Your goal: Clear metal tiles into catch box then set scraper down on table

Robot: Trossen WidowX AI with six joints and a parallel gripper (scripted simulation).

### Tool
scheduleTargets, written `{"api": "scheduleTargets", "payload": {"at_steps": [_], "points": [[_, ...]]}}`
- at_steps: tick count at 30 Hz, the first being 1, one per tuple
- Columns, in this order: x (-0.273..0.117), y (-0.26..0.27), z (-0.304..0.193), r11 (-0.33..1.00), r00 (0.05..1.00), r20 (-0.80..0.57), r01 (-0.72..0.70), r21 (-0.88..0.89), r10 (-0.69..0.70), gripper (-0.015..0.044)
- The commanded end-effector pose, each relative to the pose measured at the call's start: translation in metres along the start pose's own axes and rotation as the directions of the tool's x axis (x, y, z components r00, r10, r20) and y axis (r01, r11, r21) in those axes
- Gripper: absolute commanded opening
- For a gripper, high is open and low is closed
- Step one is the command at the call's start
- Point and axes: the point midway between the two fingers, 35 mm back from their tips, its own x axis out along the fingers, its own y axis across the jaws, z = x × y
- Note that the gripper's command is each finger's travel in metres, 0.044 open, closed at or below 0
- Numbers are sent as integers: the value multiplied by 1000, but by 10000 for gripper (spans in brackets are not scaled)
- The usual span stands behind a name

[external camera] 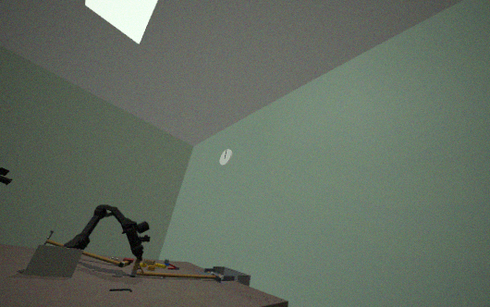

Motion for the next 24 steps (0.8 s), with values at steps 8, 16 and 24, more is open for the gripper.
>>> {"api": "scheduleTargets", "payload": {"at_steps": [8,16,24], "points": [[-1,18,3,999,1000,3,-24,-26,24,0],[-1,28,3,999,999,2,-35,-40,35,0],[-2,38,2,997,999,1,-47,-57,48,0]]}}
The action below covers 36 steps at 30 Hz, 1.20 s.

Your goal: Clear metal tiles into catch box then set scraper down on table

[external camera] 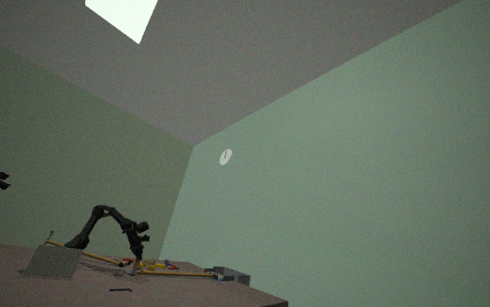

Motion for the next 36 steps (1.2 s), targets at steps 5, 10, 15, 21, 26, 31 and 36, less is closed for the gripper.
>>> {"api": "scheduleTargets", "payload": {"at_steps": [5,10,15,21,26,31,36], "points": [[-2,14,1,999,1000,5,-29,-31,29,0],[-3,20,0,998,999,4,-43,-48,43,0],[-4,22,-2,995,998,1,-63,-72,63,0],[-4,14,-2,994,997,0,-70,-82,71,0],[-4,7,-2,994,997,-1,-72,-85,72,0],[-8,6,-6,994,997,-2,-71,-86,71,0],[-17,4,-15,994,998,-4,-70,-87,70,0]]}}
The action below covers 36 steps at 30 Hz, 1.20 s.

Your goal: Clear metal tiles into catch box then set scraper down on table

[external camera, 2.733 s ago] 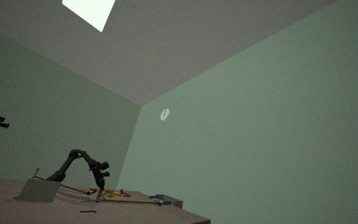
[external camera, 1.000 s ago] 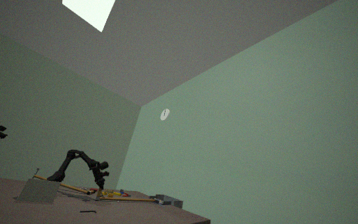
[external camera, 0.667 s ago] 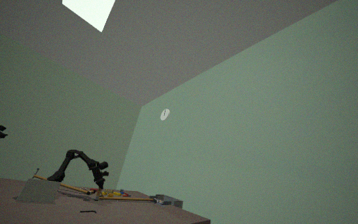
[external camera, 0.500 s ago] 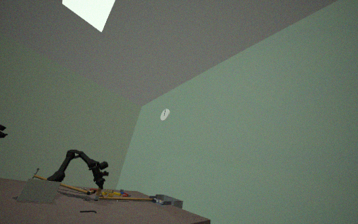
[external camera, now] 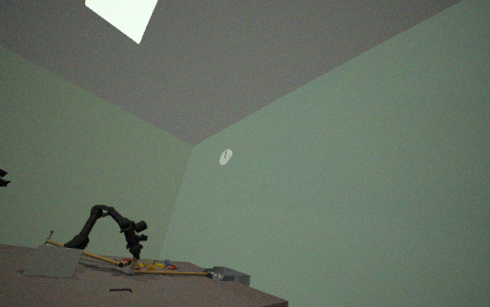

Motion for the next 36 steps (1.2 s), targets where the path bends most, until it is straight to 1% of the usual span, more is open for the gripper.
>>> {"api": "scheduleTargets", "payload": {"at_steps": [1,31,36], "points": [[-9,0,-5,1000,1000,8,-1,-5,1,0],[-51,4,-64,1000,1000,8,-7,-7,7,0],[-51,1,-64,1000,1000,7,-6,-7,6,0]]}}
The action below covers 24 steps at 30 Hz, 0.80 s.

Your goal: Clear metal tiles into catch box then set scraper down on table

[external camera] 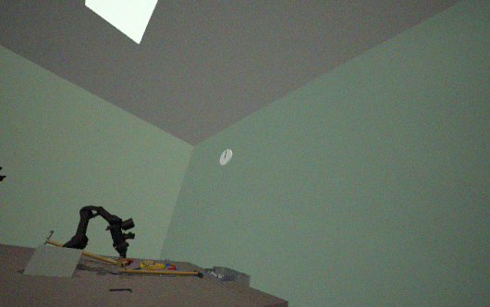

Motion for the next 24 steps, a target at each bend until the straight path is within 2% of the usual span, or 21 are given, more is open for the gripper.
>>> {"api": "scheduleTargets", "payload": {"at_steps": [1,24], "points": [[-2,-2,1,1000,1000,8,-4,-6,4,0],[-3,-32,1,1000,1000,1,-1,-10,1,0]]}}
